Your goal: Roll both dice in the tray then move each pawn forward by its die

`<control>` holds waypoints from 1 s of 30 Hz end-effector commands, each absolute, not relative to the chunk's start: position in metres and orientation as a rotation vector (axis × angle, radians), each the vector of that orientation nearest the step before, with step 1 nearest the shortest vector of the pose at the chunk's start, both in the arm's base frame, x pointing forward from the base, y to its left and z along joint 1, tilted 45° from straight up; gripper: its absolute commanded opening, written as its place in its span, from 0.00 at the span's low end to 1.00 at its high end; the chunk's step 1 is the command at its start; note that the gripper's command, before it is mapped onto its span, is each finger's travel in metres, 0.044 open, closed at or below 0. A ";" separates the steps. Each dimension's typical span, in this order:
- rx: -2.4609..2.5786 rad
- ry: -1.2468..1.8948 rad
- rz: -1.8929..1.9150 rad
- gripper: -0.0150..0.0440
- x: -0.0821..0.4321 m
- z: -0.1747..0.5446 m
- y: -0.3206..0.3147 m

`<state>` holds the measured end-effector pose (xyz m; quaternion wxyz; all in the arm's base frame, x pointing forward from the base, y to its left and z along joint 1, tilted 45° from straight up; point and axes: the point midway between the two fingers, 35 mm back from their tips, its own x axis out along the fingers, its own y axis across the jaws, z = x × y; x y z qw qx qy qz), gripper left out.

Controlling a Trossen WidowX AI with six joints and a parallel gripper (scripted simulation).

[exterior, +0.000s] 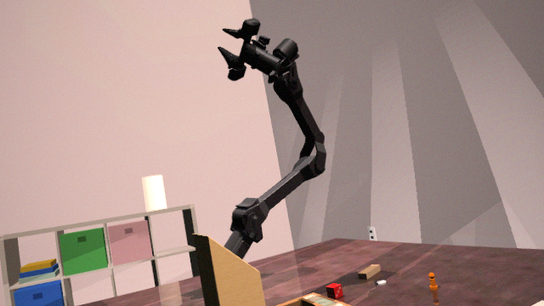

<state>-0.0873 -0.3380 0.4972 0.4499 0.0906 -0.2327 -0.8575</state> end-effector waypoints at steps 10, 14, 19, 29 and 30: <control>0.440 -0.060 -1.517 0.72 0.094 0.390 -0.358; 0.483 0.097 -1.310 0.72 0.150 0.352 -0.337; 0.522 0.283 -1.046 0.72 0.210 0.306 -0.293; 0.568 0.632 -0.508 0.72 0.283 0.220 -0.166; 0.571 0.667 -0.452 0.72 0.287 0.212 -0.151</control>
